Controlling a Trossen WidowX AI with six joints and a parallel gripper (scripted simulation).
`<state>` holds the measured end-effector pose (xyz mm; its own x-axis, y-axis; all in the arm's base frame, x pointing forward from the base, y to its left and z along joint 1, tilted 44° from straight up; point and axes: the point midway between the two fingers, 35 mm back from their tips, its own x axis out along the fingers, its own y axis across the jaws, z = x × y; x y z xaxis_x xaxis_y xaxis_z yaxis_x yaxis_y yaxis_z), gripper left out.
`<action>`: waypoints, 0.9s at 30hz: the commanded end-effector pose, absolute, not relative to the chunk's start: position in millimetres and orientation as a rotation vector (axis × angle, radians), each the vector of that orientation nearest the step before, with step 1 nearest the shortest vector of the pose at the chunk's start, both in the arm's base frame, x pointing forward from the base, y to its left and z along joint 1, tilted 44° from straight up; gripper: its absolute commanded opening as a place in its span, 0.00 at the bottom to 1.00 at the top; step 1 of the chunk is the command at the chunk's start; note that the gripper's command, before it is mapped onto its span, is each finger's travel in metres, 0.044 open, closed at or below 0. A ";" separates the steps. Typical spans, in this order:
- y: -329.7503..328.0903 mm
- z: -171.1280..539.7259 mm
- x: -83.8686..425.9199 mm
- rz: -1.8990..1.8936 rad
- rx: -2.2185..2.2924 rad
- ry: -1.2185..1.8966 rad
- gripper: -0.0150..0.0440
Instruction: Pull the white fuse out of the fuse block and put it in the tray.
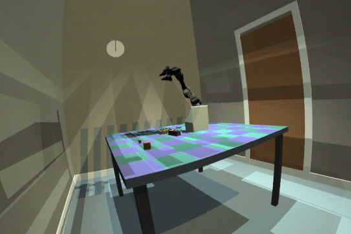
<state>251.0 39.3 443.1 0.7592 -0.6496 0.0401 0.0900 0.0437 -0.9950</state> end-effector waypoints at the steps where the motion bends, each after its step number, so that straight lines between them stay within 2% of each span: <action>1: 40.0 441.9 252.8 -0.602 -1.427 0.491 0.89; 13: 46.4 319.9 364.5 -0.537 -1.412 0.594 0.37; 20: 7.7 213.8 401.4 -0.474 -1.283 0.790 0.37; 27: -31.8 136.9 396.5 -0.465 -1.159 0.977 0.37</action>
<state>400.3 -21.7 159.0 0.5662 -0.7448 -0.3531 -0.1534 0.3257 -0.9330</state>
